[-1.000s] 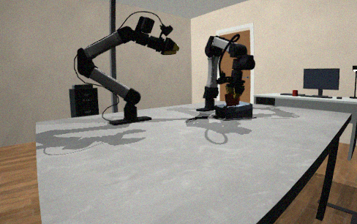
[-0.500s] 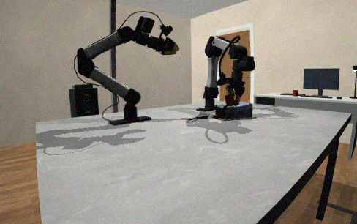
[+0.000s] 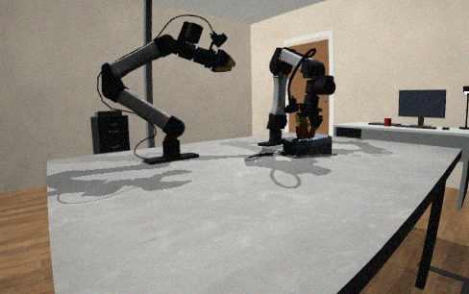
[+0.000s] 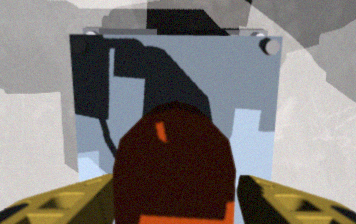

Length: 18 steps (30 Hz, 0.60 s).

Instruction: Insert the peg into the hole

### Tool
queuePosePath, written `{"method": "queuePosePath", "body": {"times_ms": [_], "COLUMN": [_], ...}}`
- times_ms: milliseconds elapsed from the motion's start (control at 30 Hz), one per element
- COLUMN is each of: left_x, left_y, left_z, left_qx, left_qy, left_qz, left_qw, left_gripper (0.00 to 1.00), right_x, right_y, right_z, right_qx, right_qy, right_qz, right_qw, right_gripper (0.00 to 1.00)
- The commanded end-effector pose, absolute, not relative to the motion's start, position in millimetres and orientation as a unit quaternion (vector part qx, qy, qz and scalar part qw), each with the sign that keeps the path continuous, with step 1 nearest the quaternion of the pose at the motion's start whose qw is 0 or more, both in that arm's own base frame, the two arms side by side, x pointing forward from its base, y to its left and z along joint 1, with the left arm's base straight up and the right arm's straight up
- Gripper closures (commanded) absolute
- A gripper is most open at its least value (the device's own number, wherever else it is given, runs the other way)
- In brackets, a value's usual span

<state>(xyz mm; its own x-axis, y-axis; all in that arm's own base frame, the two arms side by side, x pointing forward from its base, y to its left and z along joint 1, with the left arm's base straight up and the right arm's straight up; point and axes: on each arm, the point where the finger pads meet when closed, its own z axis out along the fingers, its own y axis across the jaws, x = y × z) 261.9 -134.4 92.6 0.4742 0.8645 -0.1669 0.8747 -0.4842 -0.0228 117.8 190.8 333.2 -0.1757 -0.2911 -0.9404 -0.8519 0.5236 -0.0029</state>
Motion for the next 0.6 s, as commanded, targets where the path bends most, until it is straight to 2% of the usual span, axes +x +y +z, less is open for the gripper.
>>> {"method": "queuePosePath", "body": {"times_ms": [0,567], "left_x": [272,271], "left_y": [-130,-131], "left_z": [126,140], "left_qx": [0.859,0.858], "left_qy": [0.506,0.507], "left_qz": [-0.053,-0.068], "left_qw": [0.061,0.048], "left_gripper": [0.3,0.3], "right_x": [117,117], "right_y": [190,190], "right_z": [329,329], "right_qx": [-0.398,-0.398], "right_qy": [0.72,0.72], "right_qz": [0.278,0.278], "right_qw": [0.496,0.496], "right_gripper": [0.0,0.0]}}
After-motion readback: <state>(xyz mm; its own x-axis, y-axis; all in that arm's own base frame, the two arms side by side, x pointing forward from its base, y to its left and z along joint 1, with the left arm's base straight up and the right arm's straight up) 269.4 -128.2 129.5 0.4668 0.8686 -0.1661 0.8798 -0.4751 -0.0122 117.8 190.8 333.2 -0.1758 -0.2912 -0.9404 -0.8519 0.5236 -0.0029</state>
